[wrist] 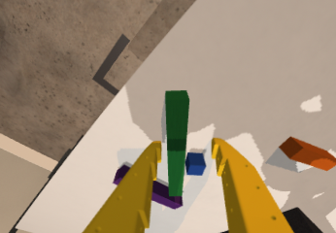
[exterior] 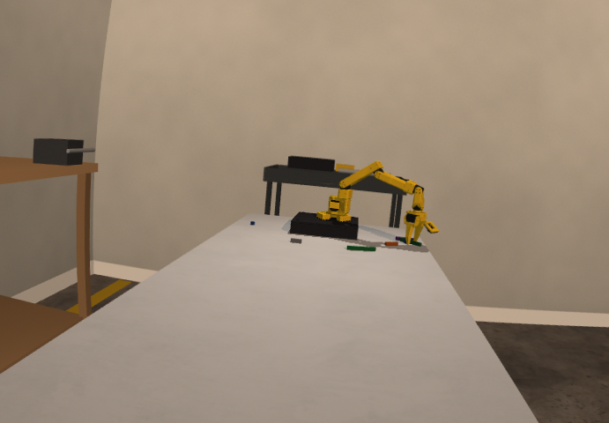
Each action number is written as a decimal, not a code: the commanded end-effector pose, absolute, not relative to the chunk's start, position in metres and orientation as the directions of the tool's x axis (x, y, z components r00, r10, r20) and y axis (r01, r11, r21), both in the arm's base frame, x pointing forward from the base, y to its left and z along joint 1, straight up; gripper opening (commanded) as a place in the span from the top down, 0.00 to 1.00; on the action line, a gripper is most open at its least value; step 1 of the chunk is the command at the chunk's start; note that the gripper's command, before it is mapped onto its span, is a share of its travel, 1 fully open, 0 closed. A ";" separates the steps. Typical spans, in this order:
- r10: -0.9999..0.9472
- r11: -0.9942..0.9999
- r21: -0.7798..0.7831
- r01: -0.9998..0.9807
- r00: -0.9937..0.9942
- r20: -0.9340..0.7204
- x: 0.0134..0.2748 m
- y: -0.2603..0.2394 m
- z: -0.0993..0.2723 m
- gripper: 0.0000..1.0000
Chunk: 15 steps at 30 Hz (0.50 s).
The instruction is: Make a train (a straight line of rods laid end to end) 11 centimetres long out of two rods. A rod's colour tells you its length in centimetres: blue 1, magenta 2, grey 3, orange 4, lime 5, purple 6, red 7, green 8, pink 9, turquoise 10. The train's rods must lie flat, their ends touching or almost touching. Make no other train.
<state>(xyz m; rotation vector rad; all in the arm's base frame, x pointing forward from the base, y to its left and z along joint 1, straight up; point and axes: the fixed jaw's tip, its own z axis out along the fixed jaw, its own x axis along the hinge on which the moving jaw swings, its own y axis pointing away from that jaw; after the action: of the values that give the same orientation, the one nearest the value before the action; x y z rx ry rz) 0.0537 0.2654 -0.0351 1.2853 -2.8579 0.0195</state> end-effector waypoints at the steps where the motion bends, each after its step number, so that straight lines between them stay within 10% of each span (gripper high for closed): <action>1: -0.746 0.665 -0.021 -0.747 -0.665 0.037 0.051 0.261 -0.043 0.82; 15: -0.746 0.665 -0.021 -0.747 -0.665 0.037 0.051 0.261 -0.043 0.87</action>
<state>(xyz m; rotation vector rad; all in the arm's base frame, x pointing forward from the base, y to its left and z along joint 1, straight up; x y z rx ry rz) 0.0540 0.2656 -0.0350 1.2852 -2.8599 0.0186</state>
